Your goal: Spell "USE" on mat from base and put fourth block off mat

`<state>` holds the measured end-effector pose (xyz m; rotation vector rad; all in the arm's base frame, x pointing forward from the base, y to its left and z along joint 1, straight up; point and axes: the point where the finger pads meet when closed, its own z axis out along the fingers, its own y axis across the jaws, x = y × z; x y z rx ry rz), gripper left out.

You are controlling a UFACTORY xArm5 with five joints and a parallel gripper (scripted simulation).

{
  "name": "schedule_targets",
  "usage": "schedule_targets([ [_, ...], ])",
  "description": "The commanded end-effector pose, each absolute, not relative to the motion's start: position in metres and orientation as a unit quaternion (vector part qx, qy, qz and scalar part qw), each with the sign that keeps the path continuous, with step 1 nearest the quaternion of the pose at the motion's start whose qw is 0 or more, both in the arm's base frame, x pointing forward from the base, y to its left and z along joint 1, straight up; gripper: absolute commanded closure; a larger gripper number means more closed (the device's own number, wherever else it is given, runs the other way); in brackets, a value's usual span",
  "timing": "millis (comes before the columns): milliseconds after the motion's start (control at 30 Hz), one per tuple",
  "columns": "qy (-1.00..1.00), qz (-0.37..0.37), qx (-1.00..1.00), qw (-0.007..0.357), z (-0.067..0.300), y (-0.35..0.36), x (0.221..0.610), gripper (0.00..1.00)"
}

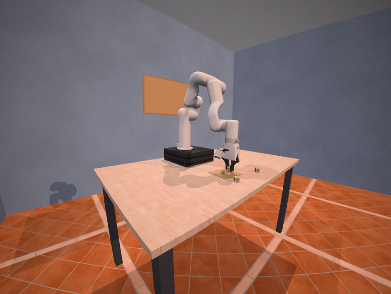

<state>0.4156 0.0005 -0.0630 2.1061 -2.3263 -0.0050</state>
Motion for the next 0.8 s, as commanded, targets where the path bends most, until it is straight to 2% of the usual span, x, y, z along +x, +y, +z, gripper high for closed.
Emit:
schedule_targets([
  [0,-0.741,-0.001,0.671,0.001,-0.0626,0.0005,0.4169,0.79],
  [767,-0.741,-0.001,0.671,0.001,-0.0667,0.0005,0.4168,0.79],
])
